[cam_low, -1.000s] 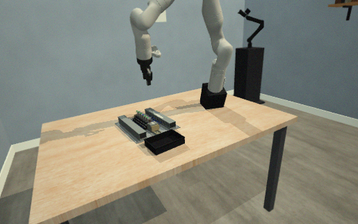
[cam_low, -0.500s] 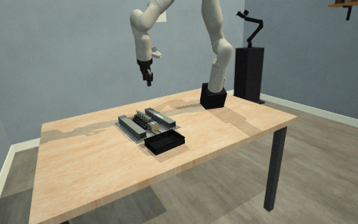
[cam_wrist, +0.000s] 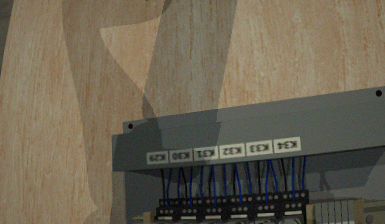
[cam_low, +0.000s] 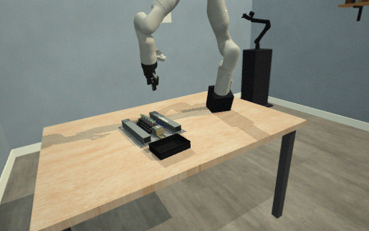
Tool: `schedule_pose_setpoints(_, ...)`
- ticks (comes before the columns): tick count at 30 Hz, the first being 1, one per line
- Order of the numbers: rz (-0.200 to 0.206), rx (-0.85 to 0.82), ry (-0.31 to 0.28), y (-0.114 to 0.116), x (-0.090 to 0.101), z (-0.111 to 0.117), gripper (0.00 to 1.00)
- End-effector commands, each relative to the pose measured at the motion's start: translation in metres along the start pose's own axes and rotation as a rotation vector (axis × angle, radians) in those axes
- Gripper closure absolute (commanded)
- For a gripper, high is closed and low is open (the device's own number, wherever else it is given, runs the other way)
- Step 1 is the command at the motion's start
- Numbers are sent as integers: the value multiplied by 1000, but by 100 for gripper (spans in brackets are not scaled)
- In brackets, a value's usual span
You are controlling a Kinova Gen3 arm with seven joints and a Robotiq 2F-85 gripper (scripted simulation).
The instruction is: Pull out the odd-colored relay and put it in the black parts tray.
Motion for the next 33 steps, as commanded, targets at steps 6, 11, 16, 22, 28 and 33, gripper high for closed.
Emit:
schedule_pose_setpoints(6, -7, 57, -2, 2, -5, -1, 39)
schedule_pose_setpoints(11, -14, 101, -2, 3, -10, -1, 39)
schedule_pose_setpoints(16, -19, 139, -2, 5, -13, -2, 39)
schedule_pose_setpoints(22, -27, 189, -4, 7, -18, -2, 39)
schedule_pose_setpoints(28, -37, 255, -6, 9, -24, -3, 39)
schedule_pose_setpoints(33, -45, 301, -9, 11, -29, -3, 39)
Point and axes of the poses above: the point where the finger pads meet when closed, its own x axis back along the fingers, its own y axis across the jaws, z = x × y, the point moved 1 cm from there along x, back along the fingers, and after that the axes turned 6 degrees about -x, right-handed, at the moved point
